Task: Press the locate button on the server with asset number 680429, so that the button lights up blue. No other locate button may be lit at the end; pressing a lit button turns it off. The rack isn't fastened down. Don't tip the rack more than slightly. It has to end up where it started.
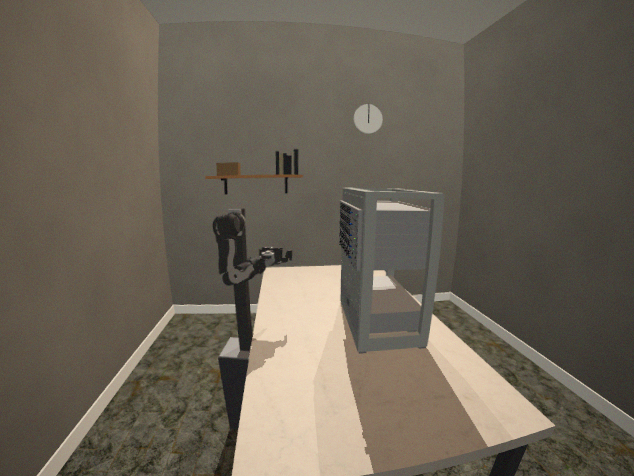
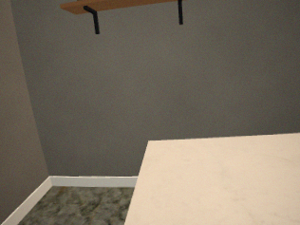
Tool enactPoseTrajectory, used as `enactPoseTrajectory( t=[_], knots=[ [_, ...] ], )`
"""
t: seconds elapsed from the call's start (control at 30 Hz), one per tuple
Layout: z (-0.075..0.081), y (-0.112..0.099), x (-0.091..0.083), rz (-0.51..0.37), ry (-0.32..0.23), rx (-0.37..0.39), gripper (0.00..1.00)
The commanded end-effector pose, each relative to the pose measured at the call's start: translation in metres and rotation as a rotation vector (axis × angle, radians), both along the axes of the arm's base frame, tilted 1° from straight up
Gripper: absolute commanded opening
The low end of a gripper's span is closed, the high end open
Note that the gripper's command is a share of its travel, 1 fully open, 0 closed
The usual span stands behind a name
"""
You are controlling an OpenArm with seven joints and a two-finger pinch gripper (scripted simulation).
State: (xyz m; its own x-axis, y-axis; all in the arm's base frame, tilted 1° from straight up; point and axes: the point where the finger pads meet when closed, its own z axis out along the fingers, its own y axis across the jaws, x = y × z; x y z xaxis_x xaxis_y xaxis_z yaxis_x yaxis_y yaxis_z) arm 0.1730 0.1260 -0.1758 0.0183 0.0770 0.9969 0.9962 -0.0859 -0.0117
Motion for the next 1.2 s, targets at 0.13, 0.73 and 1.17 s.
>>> enactPoseTrajectory(
  t=[0.13, 0.73, 1.17],
  knots=[
    [0.001, 0.0, 0.0, 0.0, -0.003, 0.003, 1.0],
    [-0.002, -0.006, 0.008, -0.032, 0.006, -0.001, 0.6],
    [-0.016, -0.052, 0.062, -0.251, 0.051, -0.025, 0.6]
  ],
)
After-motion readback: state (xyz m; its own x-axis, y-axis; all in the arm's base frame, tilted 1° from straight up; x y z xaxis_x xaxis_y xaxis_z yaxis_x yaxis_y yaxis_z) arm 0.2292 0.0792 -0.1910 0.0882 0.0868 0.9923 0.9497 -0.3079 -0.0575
